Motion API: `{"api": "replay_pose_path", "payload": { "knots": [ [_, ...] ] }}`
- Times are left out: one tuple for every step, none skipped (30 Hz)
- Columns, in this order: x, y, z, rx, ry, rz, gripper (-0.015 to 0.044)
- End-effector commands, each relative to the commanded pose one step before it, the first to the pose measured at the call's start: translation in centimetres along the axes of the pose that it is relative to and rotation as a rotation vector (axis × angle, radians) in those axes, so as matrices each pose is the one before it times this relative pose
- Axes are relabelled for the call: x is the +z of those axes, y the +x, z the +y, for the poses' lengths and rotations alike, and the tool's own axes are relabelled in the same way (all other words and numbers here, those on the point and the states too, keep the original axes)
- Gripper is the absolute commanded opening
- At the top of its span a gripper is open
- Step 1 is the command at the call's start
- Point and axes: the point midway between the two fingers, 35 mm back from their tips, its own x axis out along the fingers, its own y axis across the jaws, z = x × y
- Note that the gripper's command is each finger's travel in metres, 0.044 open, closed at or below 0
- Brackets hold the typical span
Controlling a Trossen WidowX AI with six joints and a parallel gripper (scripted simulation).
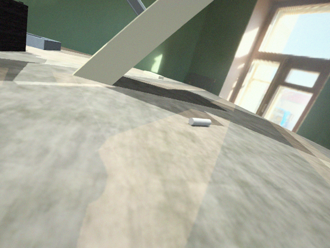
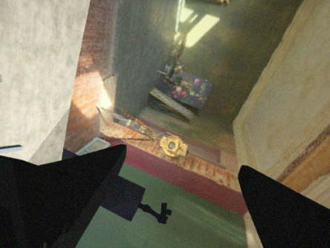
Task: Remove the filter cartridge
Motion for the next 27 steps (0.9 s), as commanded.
{"api": "replay_pose_path", "payload": {
  "knots": [
    [0.009, -0.203, 0.002, 0.00405, -0.0039, -0.00593, 0.0374],
    [0.027, -0.609, 0.011, 0.01195, -0.0118, -0.01812, 0.0347],
    [0.119, -1.319, 0.134, 0.02212, 0.0064, -0.03845, 0.0321],
    [0.245, -1.793, 0.353, 0.02729, 0.0494, -0.05032, 0.0295],
    [0.242, -1.769, 0.434, 0.02971, 0.0489, -0.04940, 0.0269],
    [0.231, -1.748, 0.513, 0.03232, 0.0476, -0.04849, 0.0242],
    [0.213, -1.725, 0.590, 0.03494, 0.0463, -0.04742, 0.0216],
    [0.160, -1.391, 0.543, 0.03051, 0.0369, -0.03787, 0.0190],
    [0.152, -1.525, 0.657, 0.03589, 0.0399, -0.04097, 0.0164],
    [0.131, -1.645, 0.782, 0.04168, 0.0425, -0.04339, 0.0137],
    [0.091, -1.633, 0.856, 0.04458, 0.0417, -0.04210, 0.0117],
    [0.044, -1.601, 0.919, 0.04699, 0.0404, -0.04019, 0.0117],
    [-0.009, -1.566, 0.976, 0.04927, 0.0392, -0.03806, 0.0117],
    [-0.066, -1.529, 1.028, 0.05143, 0.0379, -0.03576, 0.0117],
    [-0.127, -1.491, 1.075, 0.05348, 0.0367, -0.03331, 0.0117],
    [-0.192, -1.452, 1.116, 0.05540, 0.0355, -0.03072, 0.0117],
    [-0.260, -1.411, 1.150, 0.05717, 0.0343, -0.02798, 0.0117],
    [-0.331, -1.369, 1.179, 0.05880, 0.0332, -0.02511, 0.0117],
    [-0.405, -1.326, 1.201, 0.06027, 0.0321, -0.02212, 0.0117],
    [-0.480, -1.283, 1.217, 0.06157, 0.0310, -0.01903, 0.0117],
    [-0.582, -1.235, 1.230, 0.06228, 0.0282, -0.01558, 0.0117],
    [-0.659, -1.190, 1.231, 0.06321, 0.0272, -0.01238, 0.0117],
    [-0.736, -1.143, 1.226, 0.06394, 0.0263, -0.00911, 0.0117],
    [-0.812, -1.097, 1.214, 0.06449, 0.0254, -0.00578, 0.0117],
    [-0.887, -1.050, 1.195, 0.06486, 0.0245, -0.00241, 0.0117],
    [-0.961, -1.003, 1.171, 0.06505, 0.0237, 0.00100, 0.0117],
    [-1.033, -0.957, 1.141, 0.06505, 0.0229, 0.00443, 0.0117]
  ]
}}
